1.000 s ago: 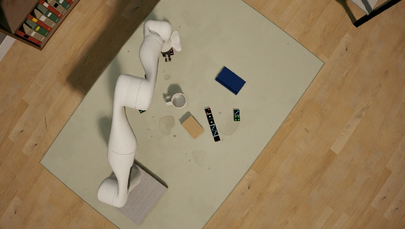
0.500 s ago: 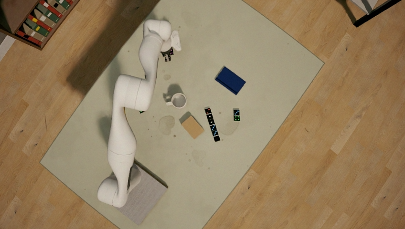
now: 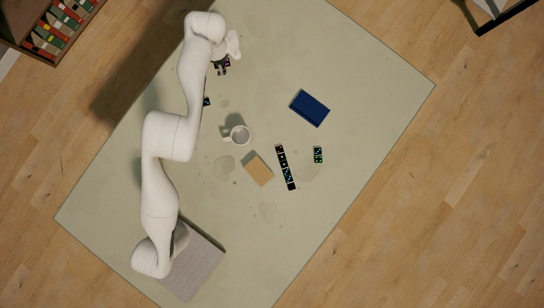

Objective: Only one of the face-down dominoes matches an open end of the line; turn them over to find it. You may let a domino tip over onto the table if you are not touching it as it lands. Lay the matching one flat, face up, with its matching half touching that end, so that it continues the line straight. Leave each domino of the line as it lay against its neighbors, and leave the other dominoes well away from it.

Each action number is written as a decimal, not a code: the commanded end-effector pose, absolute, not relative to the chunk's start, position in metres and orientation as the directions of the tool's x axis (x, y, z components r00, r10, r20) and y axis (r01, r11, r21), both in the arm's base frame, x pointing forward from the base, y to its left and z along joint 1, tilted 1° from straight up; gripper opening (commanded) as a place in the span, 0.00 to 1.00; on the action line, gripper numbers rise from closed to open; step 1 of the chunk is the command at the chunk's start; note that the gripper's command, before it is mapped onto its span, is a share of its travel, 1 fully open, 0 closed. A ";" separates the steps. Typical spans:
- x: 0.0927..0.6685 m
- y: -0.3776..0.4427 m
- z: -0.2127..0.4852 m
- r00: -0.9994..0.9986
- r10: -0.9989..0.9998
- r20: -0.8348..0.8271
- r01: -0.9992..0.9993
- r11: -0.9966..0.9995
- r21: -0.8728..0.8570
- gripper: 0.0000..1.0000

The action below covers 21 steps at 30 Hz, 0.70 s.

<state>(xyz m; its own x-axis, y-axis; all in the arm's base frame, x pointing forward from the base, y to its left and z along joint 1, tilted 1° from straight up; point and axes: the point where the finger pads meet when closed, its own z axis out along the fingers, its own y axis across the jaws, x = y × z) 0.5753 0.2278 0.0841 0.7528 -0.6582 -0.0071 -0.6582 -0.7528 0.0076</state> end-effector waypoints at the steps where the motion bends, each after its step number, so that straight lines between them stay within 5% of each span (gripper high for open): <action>1: 0.576 0.228 0.093 0.753 -0.658 -0.006 -0.658 -0.753 0.006 0.31; 21: 0.576 0.217 0.092 0.786 -0.618 -0.009 -0.618 -0.786 0.009 0.31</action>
